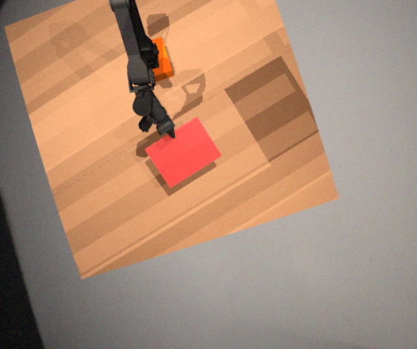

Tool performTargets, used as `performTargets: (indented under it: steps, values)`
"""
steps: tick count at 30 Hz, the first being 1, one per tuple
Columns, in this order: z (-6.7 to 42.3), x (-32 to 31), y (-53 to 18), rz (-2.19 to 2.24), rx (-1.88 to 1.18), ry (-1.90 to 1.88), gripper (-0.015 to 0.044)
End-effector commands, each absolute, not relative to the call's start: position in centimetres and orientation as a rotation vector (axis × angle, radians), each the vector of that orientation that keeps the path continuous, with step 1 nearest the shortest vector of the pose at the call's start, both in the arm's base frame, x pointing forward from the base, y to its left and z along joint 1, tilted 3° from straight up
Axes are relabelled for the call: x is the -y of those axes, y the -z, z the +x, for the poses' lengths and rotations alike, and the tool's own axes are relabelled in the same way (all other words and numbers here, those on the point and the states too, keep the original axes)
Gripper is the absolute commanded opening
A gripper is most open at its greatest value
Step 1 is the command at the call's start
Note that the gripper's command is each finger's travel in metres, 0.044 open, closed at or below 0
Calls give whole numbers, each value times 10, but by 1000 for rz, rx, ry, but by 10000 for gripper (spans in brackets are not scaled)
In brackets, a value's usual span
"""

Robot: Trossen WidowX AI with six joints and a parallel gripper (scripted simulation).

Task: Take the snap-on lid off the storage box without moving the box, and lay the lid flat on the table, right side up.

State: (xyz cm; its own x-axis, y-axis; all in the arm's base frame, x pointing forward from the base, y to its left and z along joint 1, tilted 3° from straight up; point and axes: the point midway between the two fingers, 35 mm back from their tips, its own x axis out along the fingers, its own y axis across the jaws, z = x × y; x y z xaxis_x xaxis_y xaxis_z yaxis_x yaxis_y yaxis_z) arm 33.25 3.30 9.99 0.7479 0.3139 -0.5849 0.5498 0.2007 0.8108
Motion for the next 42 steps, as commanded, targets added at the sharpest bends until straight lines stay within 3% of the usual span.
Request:
performTargets:
  steps: [1,42]
  values:
    - [333,-33,-100,1401,-768,193,0]
    - [336,-34,-125,1401,-767,193,0]
